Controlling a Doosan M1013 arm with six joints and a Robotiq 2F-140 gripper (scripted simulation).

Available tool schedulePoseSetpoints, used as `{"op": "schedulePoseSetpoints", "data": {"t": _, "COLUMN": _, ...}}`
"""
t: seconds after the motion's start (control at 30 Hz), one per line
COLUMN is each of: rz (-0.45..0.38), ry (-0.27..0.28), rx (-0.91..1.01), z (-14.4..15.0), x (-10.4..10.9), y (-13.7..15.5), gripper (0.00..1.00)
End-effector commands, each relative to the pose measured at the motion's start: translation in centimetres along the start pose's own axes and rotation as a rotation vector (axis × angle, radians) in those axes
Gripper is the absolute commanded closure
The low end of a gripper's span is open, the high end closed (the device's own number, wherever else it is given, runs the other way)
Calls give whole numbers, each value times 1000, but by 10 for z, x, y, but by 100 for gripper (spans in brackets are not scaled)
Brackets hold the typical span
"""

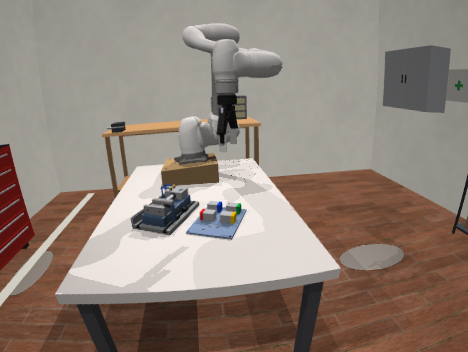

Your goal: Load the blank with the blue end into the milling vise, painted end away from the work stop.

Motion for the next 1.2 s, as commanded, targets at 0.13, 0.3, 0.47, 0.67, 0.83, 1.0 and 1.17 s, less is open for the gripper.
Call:
{"op": "schedulePoseSetpoints", "data": {"t": 0.13, "rz": 0, "ry": 0, "rx": 0, "z": 0, "x": 0, "y": 0, "gripper": 0}}
{"op": "schedulePoseSetpoints", "data": {"t": 0.3, "rz": 0, "ry": 0, "rx": 0, "z": 0, "x": 0, "y": 0, "gripper": 0}}
{"op": "schedulePoseSetpoints", "data": {"t": 0.47, "rz": 0, "ry": 0, "rx": 0, "z": 0, "x": 0, "y": 0, "gripper": 0}}
{"op": "schedulePoseSetpoints", "data": {"t": 0.67, "rz": 0, "ry": 0, "rx": 0, "z": 0, "x": 0, "y": 0, "gripper": 0}}
{"op": "schedulePoseSetpoints", "data": {"t": 0.83, "rz": 0, "ry": 0, "rx": 0, "z": 0, "x": 0, "y": 0, "gripper": 0}}
{"op": "schedulePoseSetpoints", "data": {"t": 1.0, "rz": 0, "ry": 0, "rx": 0, "z": -1, "x": -12, "y": -1, "gripper": 0}}
{"op": "schedulePoseSetpoints", "data": {"t": 1.17, "rz": 0, "ry": 0, "rx": 0, "z": -1, "x": -27, "y": -3, "gripper": 0}}
Point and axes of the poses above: the point where the finger pads meet when closed, its own x axis back along the fingers, its own z axis across the jaws, y = z × x, the point moved 3 cm from there along x, back along the fingers, and after that the axes turned 15 degrees about -x, right-handed, at the moved point
